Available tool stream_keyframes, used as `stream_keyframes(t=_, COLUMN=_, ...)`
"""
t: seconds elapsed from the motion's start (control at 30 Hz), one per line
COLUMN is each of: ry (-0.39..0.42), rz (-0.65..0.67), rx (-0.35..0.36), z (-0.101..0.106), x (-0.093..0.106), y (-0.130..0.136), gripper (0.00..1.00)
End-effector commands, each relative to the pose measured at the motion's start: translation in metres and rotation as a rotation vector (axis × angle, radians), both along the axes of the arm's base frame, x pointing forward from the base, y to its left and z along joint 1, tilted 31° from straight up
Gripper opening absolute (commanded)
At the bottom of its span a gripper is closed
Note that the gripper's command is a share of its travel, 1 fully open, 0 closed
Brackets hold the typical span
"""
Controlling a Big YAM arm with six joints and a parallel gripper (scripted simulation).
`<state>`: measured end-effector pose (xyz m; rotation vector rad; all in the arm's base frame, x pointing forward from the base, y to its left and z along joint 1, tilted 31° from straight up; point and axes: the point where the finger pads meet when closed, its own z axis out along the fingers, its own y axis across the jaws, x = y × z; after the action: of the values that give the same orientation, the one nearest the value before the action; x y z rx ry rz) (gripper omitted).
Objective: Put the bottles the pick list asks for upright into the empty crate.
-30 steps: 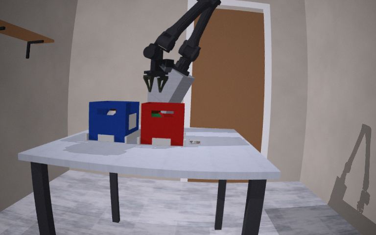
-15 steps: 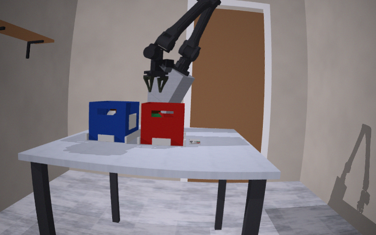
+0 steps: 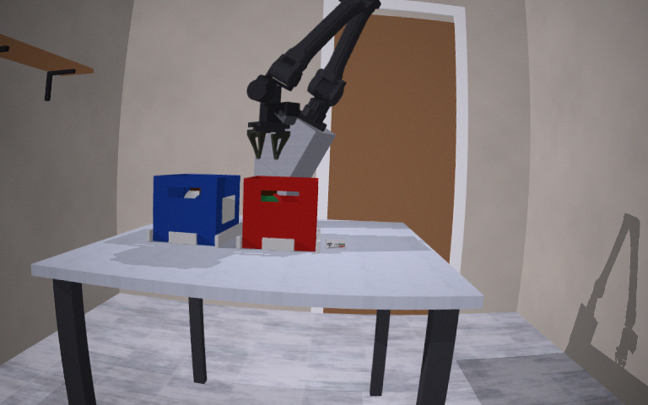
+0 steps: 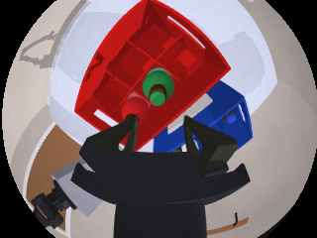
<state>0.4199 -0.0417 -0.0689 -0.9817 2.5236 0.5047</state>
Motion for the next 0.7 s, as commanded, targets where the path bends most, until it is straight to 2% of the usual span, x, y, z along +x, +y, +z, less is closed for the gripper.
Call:
stream_keyframes(t=0.0, ry=-0.002, rz=0.021, rx=0.000, z=0.0051, x=-0.0001, y=0.0076, gripper=0.61)
stream_keyframes(t=0.67, ry=-0.012, rz=0.011, rx=-0.003, z=0.0114, x=0.0058, y=0.0069, gripper=0.61)
